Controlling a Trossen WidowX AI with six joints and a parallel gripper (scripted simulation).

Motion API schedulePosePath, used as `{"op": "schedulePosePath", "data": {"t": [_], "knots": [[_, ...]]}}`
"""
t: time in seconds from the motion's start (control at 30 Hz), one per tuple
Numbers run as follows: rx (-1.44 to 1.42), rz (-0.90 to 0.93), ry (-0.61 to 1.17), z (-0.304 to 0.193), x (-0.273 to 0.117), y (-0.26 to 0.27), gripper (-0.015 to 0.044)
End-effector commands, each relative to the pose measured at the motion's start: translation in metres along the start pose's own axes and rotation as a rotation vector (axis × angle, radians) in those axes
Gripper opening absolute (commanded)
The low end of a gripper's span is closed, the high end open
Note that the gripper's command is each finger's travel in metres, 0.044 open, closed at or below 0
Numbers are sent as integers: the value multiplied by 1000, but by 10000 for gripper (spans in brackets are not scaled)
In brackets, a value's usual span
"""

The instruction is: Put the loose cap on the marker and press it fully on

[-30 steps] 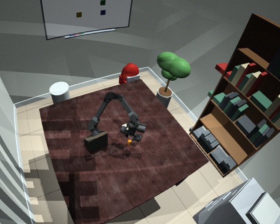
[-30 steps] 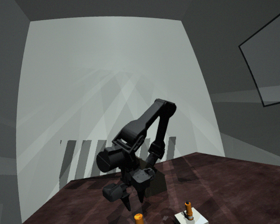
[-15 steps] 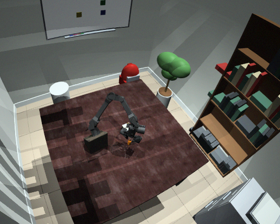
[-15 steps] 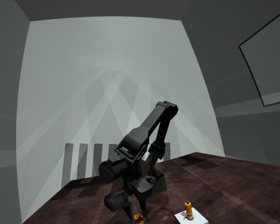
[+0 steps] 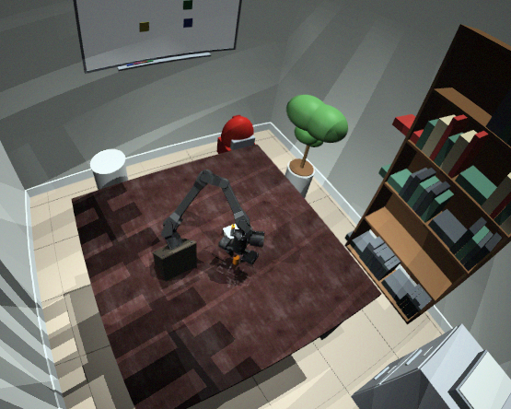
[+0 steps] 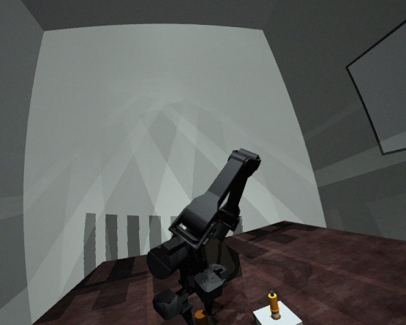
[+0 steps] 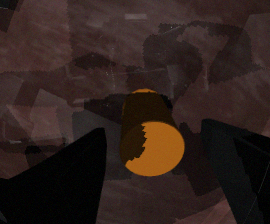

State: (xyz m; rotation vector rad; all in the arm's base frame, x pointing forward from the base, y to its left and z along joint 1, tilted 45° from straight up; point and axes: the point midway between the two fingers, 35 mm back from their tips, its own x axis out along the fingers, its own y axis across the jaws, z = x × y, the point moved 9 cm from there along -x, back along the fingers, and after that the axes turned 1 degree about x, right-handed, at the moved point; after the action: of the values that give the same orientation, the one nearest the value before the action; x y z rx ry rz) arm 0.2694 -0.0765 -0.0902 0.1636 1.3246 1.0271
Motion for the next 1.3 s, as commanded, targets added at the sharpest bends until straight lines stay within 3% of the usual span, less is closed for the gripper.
{"op": "schedulePosePath", "data": {"t": [0.0,0.33,0.47,0.77,0.87,1.27], "knots": [[8,7,-1,-1,7,1,243],[8,8,-2,-2,20,2,243],[8,8,-1,-1,20,2,138],[8,8,-2,-1,20,2,78],[8,8,-1,-1,15,1,0],[9,5,0,-1,-25,0,0]]}}
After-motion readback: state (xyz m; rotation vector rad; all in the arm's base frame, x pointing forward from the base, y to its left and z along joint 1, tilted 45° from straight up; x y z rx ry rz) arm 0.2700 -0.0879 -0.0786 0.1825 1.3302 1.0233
